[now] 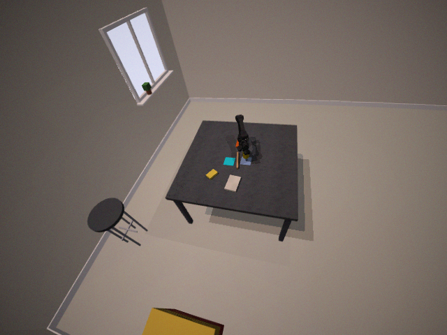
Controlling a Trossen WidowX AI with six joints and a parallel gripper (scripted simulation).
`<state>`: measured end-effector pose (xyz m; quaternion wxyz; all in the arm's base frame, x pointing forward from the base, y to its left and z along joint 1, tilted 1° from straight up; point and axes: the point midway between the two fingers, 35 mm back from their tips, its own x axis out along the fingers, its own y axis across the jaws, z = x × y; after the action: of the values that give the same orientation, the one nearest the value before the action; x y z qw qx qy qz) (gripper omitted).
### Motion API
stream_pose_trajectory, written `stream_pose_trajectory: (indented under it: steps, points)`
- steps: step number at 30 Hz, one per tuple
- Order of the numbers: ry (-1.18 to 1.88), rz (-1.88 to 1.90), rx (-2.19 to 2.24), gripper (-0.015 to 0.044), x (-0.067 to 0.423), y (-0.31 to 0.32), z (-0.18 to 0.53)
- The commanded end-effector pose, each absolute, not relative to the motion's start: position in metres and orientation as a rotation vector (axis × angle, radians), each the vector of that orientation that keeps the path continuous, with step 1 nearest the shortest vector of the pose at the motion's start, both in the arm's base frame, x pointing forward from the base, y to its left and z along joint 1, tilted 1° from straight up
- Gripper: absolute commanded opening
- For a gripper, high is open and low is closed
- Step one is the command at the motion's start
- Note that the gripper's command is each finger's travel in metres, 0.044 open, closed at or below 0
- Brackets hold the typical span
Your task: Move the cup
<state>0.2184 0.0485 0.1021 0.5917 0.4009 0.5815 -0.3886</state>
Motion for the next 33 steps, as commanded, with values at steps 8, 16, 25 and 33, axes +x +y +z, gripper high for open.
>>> stream_pose_trajectory:
  steps: [8, 16, 25, 33]
  points:
    - [1.349, -0.903, 0.934, 0.0000, 0.220, 0.037, 0.102]
    - [1.346, -0.903, 0.934, 0.0000, 0.221, 0.024, 0.103]
    - [1.343, -0.904, 0.934, 0.0000, 0.223, 0.009, 0.103]
    - [1.341, -0.904, 0.934, 0.0000, 0.224, -0.004, 0.103]
